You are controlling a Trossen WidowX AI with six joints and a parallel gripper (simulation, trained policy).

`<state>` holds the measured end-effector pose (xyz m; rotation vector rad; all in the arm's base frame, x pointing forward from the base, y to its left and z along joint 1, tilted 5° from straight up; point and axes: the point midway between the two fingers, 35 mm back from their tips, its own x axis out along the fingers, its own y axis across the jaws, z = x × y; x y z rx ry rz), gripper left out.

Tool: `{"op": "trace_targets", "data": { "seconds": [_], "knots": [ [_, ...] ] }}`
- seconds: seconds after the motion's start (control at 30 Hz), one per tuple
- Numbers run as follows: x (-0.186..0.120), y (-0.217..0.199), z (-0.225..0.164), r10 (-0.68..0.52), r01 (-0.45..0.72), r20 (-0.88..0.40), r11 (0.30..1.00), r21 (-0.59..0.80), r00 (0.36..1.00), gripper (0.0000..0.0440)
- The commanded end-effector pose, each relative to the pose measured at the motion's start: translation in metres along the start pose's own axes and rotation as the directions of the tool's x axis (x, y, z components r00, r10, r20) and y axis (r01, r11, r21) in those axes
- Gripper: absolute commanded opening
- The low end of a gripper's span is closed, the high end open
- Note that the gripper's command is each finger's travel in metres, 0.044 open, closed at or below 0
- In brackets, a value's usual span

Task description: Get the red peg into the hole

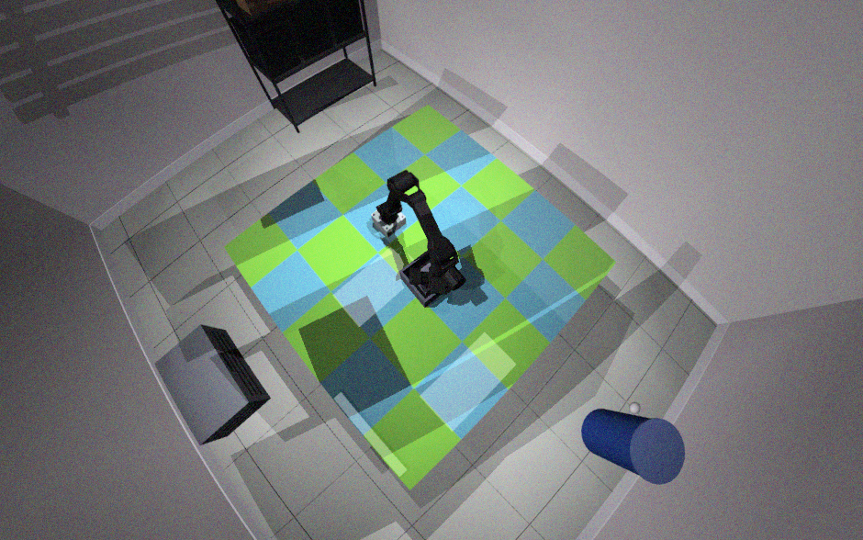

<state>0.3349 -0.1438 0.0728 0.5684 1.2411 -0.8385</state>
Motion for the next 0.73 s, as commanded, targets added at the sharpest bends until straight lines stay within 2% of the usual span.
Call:
{"op": "trace_targets", "data": {
  "seconds": [0.0,0.7],
  "knots": [
    [0.004,0.000,0.004,-0.006,0.006,-0.013,1.000,-0.011,1.000,0.0133],
    [0.012,-0.013,0.040,-0.017,0.017,-0.040,1.000,-0.002,0.999,0.0092]
  ]
}}
